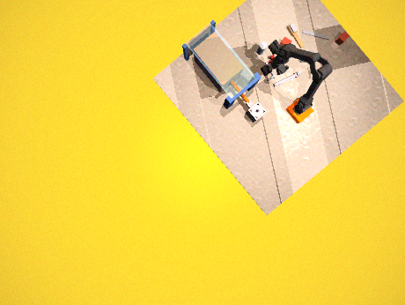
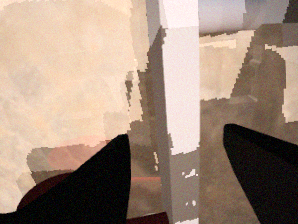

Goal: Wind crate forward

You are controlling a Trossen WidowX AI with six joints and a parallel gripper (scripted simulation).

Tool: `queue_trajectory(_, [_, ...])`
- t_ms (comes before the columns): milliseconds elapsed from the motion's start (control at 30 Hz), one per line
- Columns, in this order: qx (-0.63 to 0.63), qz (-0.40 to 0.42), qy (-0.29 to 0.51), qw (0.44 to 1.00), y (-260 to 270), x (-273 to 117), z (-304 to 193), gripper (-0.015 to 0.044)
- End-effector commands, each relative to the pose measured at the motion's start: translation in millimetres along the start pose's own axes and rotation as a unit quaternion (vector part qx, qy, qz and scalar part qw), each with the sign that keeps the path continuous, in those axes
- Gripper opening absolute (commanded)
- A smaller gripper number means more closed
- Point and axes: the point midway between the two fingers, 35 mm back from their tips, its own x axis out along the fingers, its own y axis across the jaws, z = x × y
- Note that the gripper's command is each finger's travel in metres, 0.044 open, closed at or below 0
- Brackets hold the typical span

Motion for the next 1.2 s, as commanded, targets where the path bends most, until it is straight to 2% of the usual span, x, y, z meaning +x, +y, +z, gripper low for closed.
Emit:
queue_trajectory(0, [0.0,0.0,0.0,1.0,0,0,0,0.018])
queue_trajectory(767, [0.0,0.0,0.0,1.0,0,0,0,0.0027])
queue_trajectory(800, [0.0,0.0,0.0,1.0,0,0,0,0.0])
queue_trajectory(933, [0.0,0.0,0.0,1.0,0,0,0,0.0])
queue_trajectory(1033, [0.0,0.0,0.0,1.0,0,-14,-4,0.0])
queue_trajectory(1167, [0.0,0.0,-0.001,1.0,-1,-60,-11,0.0])
